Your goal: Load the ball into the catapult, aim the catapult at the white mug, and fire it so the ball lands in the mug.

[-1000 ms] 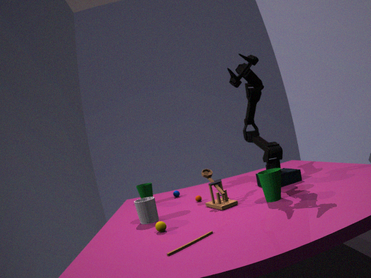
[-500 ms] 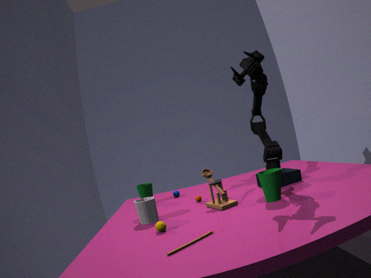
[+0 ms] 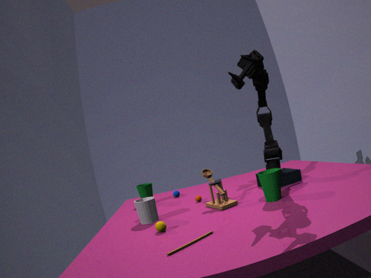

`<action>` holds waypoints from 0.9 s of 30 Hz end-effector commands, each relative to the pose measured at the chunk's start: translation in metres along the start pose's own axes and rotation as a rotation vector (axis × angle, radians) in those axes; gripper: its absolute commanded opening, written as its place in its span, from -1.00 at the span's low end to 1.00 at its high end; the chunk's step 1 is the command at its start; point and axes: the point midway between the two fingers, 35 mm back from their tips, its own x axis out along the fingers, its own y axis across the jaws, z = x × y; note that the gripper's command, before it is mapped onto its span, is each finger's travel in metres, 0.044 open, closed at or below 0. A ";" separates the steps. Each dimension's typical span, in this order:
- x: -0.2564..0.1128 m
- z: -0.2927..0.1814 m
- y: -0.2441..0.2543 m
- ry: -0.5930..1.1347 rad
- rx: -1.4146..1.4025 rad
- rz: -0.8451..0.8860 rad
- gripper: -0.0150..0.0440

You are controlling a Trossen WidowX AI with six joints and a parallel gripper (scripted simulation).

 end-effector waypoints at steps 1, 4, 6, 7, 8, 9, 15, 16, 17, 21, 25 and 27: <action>0.017 -0.014 -0.005 0.038 -0.011 -0.048 1.00; 0.029 -0.025 -0.013 0.072 -0.022 -0.093 1.00; 0.037 -0.033 -0.019 0.096 -0.028 -0.125 1.00; 0.040 -0.037 -0.023 0.107 -0.030 -0.141 1.00; 0.044 -0.040 -0.026 0.119 -0.032 -0.157 1.00; 0.048 -0.044 -0.030 0.131 -0.033 -0.174 1.00; 0.068 -0.065 -0.055 0.197 -0.031 -0.275 1.00; 0.071 -0.069 -0.059 0.208 -0.029 -0.293 1.00; 0.074 -0.072 -0.064 0.219 -0.027 -0.311 1.00; 0.085 -0.085 -0.084 0.262 -0.016 -0.383 1.00; 0.094 -0.098 -0.104 0.307 -0.007 -0.453 1.00; 0.098 -0.104 -0.115 0.330 0.000 -0.489 1.00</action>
